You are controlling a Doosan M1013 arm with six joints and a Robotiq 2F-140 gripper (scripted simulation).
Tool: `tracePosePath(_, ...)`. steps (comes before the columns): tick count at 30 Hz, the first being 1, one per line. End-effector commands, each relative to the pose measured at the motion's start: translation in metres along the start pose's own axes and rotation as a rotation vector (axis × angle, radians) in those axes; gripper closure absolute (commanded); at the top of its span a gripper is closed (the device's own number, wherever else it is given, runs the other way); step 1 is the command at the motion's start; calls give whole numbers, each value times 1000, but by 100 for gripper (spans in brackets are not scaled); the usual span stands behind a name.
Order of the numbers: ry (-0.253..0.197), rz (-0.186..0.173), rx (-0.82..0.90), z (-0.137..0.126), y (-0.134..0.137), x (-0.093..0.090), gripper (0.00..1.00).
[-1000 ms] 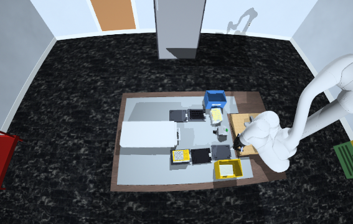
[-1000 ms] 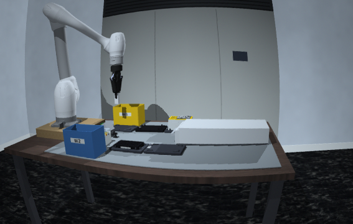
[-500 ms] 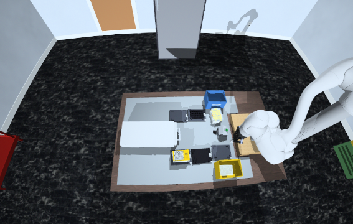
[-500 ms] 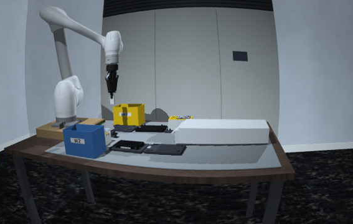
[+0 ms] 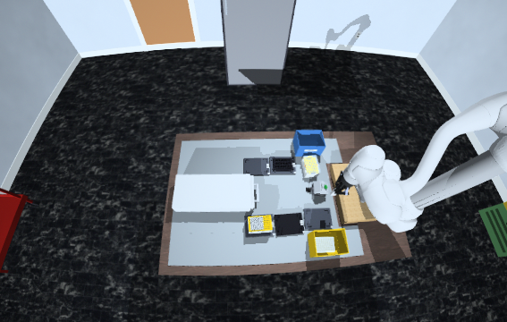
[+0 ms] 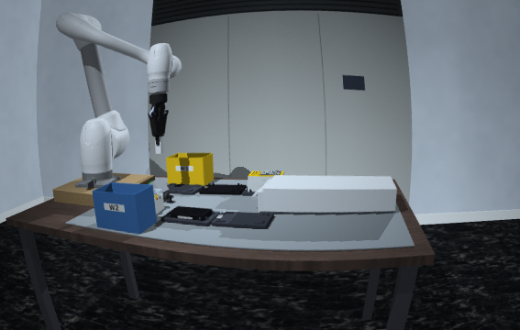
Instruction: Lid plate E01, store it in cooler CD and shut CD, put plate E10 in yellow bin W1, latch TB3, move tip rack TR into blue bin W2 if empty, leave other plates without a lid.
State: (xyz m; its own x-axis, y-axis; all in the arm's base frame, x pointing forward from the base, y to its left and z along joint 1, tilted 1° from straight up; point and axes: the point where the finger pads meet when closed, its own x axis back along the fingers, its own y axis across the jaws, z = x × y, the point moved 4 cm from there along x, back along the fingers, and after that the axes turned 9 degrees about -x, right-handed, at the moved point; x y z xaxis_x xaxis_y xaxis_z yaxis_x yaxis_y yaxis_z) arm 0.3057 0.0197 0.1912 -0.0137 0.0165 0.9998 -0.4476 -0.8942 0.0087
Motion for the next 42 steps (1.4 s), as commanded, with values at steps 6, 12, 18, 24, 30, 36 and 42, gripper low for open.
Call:
tracePosePath(6,-1,1,1,4,31,4,100)
tracePosePath(12,-1,1,1,7,55,7,100)
tracePosePath(18,-1,1,1,10,71,10,100)
tracePosePath(24,-1,1,1,11,80,11,100)
tracePosePath(30,-1,1,1,11,80,11,100)
tracePosePath(36,-1,1,1,11,80,-3,100)
tracePosePath(42,-1,1,1,11,80,-19,100)
